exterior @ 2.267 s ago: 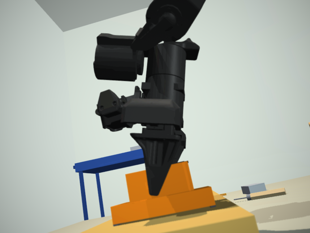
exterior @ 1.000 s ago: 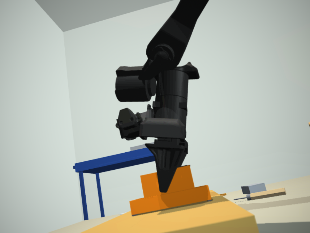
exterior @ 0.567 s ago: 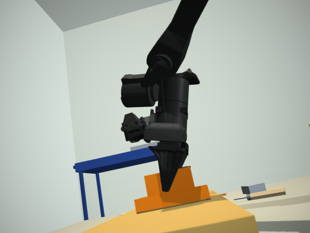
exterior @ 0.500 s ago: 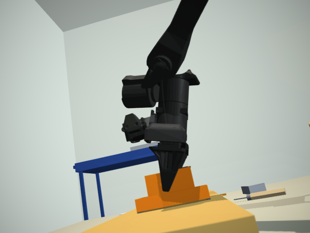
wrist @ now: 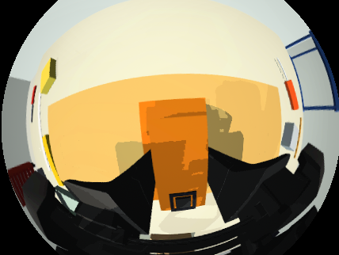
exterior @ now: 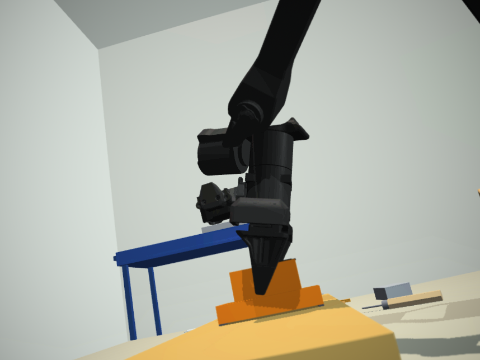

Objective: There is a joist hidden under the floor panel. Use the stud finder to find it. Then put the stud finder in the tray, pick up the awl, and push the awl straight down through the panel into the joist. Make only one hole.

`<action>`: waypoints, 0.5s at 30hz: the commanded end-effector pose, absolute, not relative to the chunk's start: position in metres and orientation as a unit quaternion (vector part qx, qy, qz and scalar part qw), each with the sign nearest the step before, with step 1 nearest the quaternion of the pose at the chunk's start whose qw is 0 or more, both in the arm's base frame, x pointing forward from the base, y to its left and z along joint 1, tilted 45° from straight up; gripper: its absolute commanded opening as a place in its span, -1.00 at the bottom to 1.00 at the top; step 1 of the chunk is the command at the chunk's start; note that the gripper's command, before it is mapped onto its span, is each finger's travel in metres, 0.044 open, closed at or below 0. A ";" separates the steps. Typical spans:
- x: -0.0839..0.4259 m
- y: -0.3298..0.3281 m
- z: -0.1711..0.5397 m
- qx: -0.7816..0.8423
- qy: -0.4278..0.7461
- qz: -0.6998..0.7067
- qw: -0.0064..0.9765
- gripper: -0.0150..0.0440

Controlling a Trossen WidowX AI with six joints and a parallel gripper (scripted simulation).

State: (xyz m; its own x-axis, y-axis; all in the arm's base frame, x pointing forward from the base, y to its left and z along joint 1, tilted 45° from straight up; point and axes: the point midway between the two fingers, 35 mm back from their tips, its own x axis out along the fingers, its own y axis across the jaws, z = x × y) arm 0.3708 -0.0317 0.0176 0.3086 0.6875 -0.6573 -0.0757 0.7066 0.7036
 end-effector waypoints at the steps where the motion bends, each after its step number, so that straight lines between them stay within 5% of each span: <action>1: 0.372 -0.040 0.009 0.287 0.533 0.249 0.756 -0.49; 15: 0.374 -0.063 -0.012 0.286 0.533 0.249 0.757 -0.49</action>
